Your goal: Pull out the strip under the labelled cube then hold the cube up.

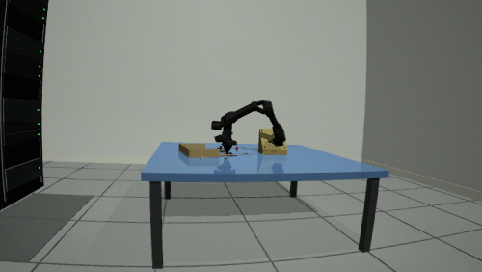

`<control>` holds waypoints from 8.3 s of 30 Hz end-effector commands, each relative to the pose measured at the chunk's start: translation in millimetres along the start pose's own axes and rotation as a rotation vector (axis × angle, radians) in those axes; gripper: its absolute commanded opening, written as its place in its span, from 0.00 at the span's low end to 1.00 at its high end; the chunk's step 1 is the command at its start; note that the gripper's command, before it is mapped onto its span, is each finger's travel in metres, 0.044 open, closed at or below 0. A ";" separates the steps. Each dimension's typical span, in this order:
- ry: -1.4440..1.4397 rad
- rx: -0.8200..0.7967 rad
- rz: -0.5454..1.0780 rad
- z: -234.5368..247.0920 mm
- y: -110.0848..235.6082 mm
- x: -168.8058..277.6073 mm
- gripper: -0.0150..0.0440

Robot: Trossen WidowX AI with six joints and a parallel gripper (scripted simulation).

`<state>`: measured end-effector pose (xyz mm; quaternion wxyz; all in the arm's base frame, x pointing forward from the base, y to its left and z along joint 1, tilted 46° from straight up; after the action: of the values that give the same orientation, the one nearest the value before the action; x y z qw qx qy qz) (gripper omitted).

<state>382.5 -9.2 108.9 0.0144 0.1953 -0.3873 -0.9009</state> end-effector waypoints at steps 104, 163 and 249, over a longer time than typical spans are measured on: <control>-0.007 -0.005 0.002 19.4 -7.2 90.2 0.25; -0.011 -0.006 0.006 39.7 -7.3 175.5 0.25; -0.131 -0.001 -0.001 -2.2 58.7 -8.3 1.00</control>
<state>373.4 -50.4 149.1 -0.0107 0.1377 -0.3890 -0.9108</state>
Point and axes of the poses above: the point midway between the two fingers, 35 mm back from their tips, its own y axis back along the fingers, its own z axis across the jaws, x = y × z, the point moved 8 cm from there along y, back along the fingers, and after that the axes turned 12 degrees about y, right-handed, at the moved point
